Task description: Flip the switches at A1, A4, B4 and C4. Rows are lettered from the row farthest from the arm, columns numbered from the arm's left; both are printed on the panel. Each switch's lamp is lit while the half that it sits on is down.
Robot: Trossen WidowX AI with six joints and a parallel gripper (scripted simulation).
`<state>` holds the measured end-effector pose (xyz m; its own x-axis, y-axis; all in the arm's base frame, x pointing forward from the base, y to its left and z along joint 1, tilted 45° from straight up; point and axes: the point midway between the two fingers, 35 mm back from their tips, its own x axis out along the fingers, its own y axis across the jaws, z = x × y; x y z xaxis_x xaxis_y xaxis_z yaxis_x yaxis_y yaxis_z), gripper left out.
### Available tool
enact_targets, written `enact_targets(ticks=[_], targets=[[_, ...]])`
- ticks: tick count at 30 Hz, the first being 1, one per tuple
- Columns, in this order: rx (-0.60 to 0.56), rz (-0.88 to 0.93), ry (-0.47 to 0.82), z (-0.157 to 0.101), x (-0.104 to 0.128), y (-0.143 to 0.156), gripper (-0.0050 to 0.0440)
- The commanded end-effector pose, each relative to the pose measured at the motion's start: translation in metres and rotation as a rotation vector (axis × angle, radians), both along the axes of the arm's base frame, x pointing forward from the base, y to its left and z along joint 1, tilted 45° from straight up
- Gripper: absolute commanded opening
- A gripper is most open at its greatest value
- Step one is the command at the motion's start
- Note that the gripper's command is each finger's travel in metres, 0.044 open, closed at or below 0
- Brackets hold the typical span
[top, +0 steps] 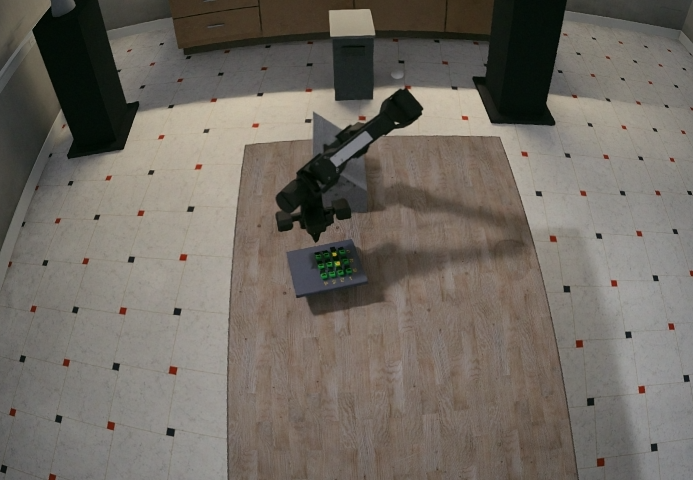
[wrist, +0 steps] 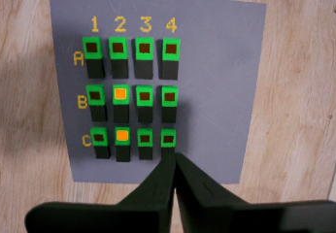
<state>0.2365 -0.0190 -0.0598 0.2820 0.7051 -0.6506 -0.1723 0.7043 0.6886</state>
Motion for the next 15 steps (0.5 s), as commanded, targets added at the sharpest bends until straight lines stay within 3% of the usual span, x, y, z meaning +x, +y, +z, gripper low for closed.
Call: enact_targets(ticks=[1, 7, 15], targets=[[0.003, 0.001, 0.007, -0.001, -0.010, 0.000, -0.0050], [0.009, 0.017, 0.029, -0.022, 0.000, 0.026, -0.0050], [0.007, 0.019, 0.031, -0.024, 0.001, 0.027, -0.0050]])
